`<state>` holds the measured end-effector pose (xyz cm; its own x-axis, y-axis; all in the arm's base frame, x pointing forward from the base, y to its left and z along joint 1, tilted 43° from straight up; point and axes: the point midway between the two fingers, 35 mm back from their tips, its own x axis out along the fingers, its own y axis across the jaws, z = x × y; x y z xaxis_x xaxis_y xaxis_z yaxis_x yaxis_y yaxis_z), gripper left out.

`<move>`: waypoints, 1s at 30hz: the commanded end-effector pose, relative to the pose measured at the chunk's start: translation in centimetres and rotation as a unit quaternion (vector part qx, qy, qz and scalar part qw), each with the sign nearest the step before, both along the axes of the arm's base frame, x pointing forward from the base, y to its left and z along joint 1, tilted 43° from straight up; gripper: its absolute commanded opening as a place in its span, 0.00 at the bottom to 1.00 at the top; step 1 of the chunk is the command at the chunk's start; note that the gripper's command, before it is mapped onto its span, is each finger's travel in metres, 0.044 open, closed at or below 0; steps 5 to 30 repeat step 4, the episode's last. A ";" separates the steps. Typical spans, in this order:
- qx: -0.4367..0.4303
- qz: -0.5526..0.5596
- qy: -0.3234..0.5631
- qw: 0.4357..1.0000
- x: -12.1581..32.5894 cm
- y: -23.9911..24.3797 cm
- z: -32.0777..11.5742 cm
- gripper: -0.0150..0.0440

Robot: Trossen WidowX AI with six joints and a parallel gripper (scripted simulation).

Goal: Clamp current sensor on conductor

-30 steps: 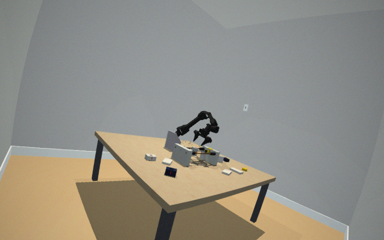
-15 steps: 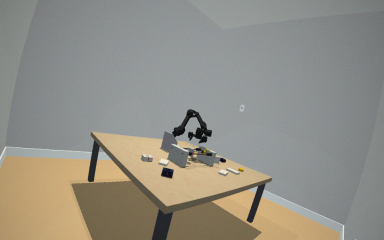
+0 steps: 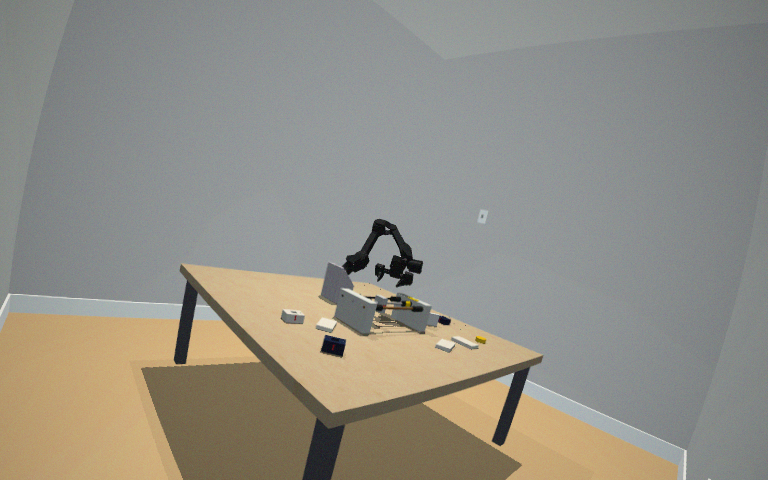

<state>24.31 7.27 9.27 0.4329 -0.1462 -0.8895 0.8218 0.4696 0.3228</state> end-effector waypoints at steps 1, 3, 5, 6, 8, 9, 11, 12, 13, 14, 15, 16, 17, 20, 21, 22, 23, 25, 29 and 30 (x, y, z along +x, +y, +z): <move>0.012 0.001 0.041 0.999 0.7 -0.1 -0.4 1.00; 0.036 0.001 0.098 0.995 1.6 -0.4 -1.0 1.00; 0.012 0.004 0.039 0.999 0.4 0.0 -0.4 1.00; 0.012 0.004 0.039 0.999 0.4 0.0 -0.4 1.00; 0.012 0.004 0.039 0.999 0.4 0.0 -0.4 1.00; 0.012 0.004 0.039 0.999 0.4 0.0 -0.4 1.00; 0.012 0.004 0.039 0.999 0.4 0.0 -0.4 1.00; 0.012 0.004 0.039 0.999 0.4 0.0 -0.4 1.00; 0.012 0.004 0.039 0.999 0.4 0.0 -0.4 1.00; 0.012 0.004 0.039 0.999 0.4 0.0 -0.4 1.00; 0.012 0.004 0.039 0.999 0.4 0.0 -0.4 1.00; 0.012 0.004 0.039 0.999 0.4 0.0 -0.4 1.00; 0.012 0.004 0.039 0.999 0.4 0.0 -0.4 1.00; 0.012 0.004 0.039 0.999 0.4 0.0 -0.4 1.00; 0.012 0.004 0.039 0.999 0.4 0.0 -0.4 1.00; 0.012 0.004 0.039 0.999 0.4 0.0 -0.4 1.00; 0.012 0.004 0.039 0.999 0.4 0.0 -0.4 1.00; 0.012 0.004 0.039 0.999 0.4 0.0 -0.4 1.00; 0.012 0.004 0.039 0.999 0.4 0.0 -0.4 1.00; 0.012 0.004 0.039 0.999 0.4 0.0 -0.4 1.00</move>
